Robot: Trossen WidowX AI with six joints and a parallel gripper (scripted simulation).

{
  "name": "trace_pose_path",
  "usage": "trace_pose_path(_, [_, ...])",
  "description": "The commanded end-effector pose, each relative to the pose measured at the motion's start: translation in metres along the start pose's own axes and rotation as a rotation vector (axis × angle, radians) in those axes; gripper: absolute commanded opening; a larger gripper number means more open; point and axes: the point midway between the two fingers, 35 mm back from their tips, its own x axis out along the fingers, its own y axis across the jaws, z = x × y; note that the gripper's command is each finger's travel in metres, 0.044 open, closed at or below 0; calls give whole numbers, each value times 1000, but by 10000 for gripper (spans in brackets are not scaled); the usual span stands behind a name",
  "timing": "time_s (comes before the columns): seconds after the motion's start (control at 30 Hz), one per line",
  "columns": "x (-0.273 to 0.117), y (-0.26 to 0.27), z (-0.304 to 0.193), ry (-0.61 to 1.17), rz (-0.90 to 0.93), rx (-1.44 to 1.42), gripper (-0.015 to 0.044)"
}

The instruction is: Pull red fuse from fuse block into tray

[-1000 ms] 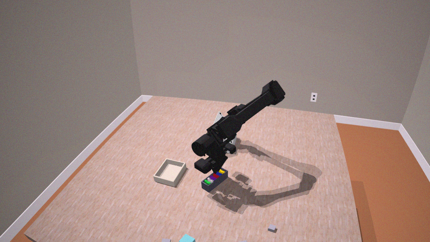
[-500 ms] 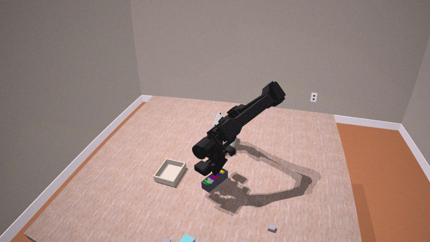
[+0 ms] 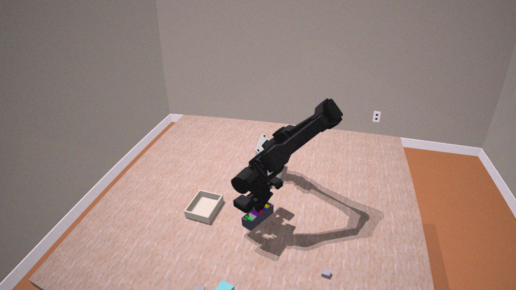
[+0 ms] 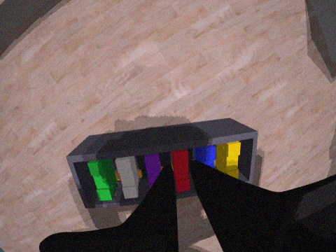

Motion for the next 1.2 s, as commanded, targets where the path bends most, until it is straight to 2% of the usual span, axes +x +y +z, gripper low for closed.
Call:
trace_pose_path(0.0, [0,0,0,0,0,-1,50])
trace_pose_path(0.27, [0,0,0,0,0,-1,0])
trace_pose_path(1.17, [-11,1,0,0,1,1,0])
